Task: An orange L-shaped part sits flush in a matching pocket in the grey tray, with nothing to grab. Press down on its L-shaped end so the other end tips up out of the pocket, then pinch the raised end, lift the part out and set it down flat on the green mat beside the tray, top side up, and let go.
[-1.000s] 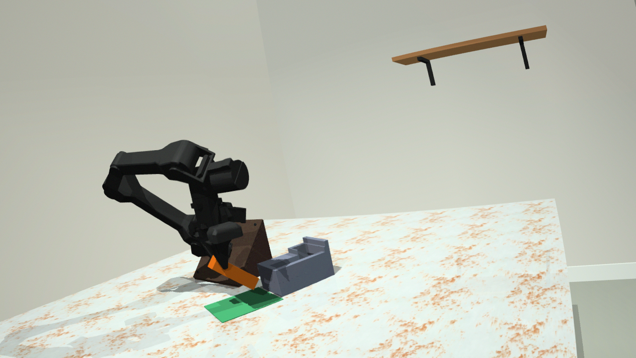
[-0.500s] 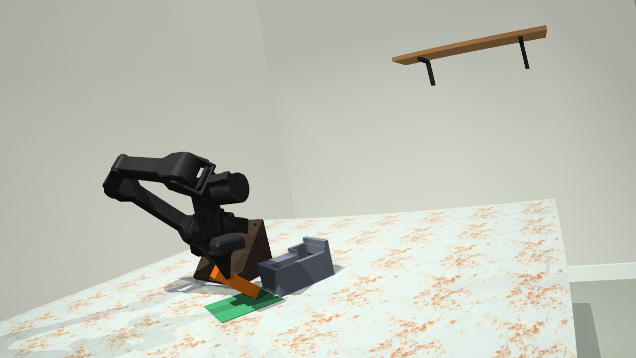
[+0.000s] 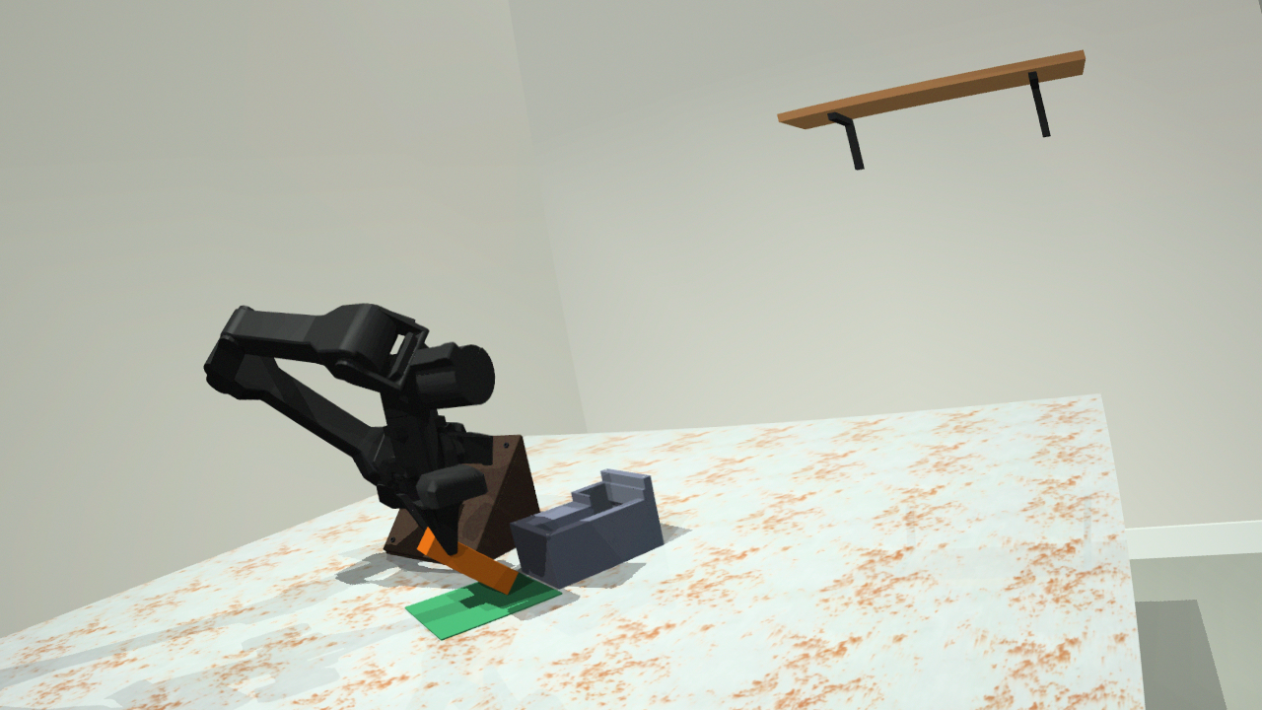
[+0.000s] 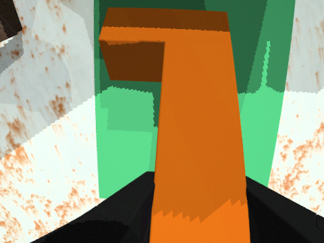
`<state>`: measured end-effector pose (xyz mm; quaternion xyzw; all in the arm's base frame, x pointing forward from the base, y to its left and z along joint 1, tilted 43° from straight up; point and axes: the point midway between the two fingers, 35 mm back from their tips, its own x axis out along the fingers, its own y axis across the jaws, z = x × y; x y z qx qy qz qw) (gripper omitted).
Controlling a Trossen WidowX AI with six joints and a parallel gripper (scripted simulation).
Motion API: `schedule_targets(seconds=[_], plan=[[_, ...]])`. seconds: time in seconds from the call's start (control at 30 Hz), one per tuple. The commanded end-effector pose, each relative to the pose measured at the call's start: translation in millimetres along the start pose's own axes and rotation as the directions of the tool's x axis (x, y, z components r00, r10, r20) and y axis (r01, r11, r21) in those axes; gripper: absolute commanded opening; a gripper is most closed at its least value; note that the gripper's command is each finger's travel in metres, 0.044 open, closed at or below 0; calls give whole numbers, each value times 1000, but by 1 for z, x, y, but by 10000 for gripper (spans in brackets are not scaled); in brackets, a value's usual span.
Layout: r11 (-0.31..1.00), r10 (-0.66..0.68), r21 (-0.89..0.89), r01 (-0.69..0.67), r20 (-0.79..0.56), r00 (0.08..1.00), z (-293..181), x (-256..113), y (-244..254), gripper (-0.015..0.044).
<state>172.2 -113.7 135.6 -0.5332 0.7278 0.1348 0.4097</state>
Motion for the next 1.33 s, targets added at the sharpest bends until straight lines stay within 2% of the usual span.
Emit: schedule_targets(seconds=[0.0, 0.3, 0.33, 1.3], plan=[[1000, 0, 0, 0, 0, 1000, 0, 0, 0, 158], [1000, 0, 0, 0, 0, 1000, 0, 0, 0, 394], [1000, 0, 0, 0, 0, 1000, 0, 0, 0, 400], [1000, 0, 0, 0, 0, 1000, 0, 0, 0, 400]])
